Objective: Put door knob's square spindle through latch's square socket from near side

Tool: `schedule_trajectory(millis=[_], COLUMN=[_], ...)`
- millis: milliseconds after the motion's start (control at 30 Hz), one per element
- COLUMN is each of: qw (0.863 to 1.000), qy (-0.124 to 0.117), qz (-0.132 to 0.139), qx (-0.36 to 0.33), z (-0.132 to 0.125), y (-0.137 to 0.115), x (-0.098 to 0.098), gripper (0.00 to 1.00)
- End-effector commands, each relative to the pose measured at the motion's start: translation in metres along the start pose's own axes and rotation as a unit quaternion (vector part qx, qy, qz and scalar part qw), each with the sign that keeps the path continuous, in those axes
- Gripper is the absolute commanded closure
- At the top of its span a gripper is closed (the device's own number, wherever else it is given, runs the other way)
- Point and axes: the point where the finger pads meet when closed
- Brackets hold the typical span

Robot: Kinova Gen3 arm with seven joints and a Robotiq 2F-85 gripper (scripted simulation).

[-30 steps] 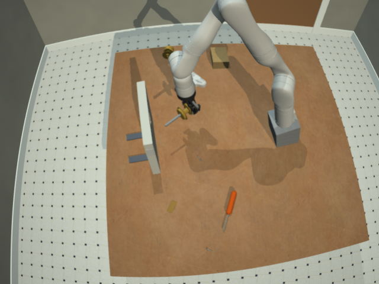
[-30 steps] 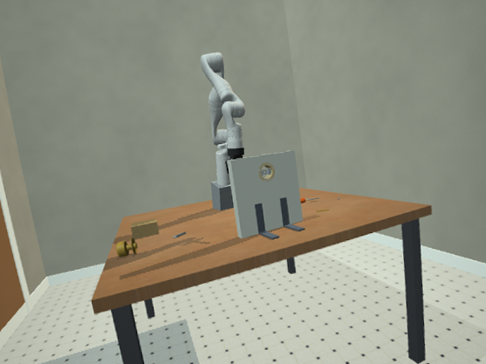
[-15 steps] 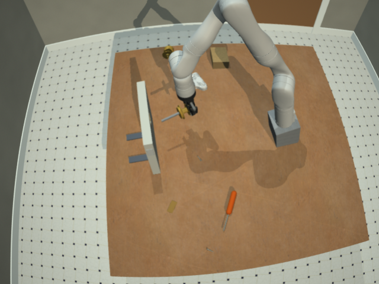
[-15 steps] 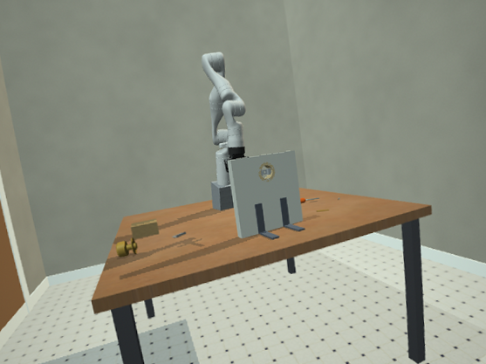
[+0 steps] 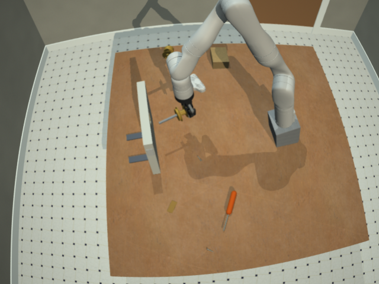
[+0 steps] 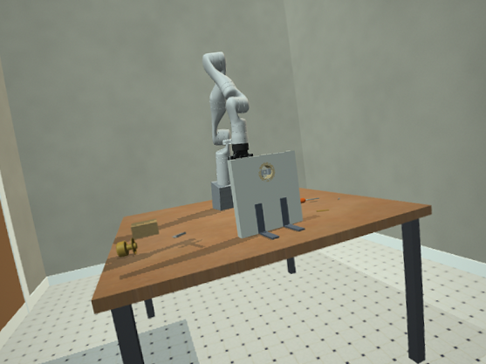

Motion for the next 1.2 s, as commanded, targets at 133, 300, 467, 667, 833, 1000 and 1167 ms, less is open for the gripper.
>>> schedule_trajectory(millis=[133,300,467,667,833,1000,1167], qw=[1.000,0.999,0.995,0.990,0.990,0.990,0.990], qy=[-0.001,-0.002,-0.003,-0.004,-0.004,-0.004,-0.004], qz=[-0.001,-0.003,-0.005,-0.007,-0.007,-0.007,-0.007], qx=[-0.016,-0.053,-0.100,-0.142,-0.143,-0.143,-0.143], z=[0.000,0.000,0.001,0.002,0.008,0.011,0.011], y=[0.001,0.002,0.003,0.004,0.014,0.019,0.019], x=[0.001,0.002,0.003,0.004,0.015,0.020,0.020], gripper=[0.37,0.37,0.37,0.37,0.37,0.37,0.37])
Point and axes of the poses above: the point where the finger pads meet when closed, its own x axis back along the fingers, its own z axis across the jaws, y = z × x, and after that the axes turned 14 degrees about x, right-handed
